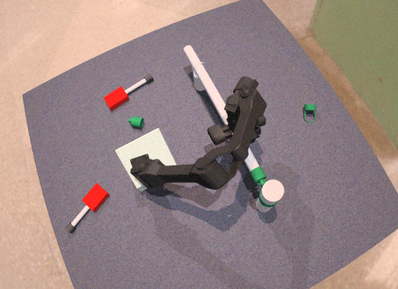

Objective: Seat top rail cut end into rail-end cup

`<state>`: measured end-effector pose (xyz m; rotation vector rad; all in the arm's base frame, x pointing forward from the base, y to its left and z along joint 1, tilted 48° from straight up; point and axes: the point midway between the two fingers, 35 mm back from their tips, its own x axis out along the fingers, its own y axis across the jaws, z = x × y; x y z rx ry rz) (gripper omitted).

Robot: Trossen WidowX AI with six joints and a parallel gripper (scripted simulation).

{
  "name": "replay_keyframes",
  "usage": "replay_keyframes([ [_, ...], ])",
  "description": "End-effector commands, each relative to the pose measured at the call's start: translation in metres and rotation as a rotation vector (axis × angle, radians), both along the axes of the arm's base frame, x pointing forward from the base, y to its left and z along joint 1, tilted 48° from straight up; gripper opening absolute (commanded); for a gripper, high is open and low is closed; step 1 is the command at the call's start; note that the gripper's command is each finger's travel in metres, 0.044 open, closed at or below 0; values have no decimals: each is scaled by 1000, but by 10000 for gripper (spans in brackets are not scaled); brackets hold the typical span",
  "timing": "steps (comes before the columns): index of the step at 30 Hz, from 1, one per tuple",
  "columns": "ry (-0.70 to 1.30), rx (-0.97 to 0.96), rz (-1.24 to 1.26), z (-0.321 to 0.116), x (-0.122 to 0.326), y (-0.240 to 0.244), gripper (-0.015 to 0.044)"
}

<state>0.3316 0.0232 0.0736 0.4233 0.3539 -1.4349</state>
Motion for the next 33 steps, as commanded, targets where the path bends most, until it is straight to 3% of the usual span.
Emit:
replay_keyframes([
  [1,-2,-3,2,1,0,1,0],
  [33,-1,-12,3,4,0,2,0],
])
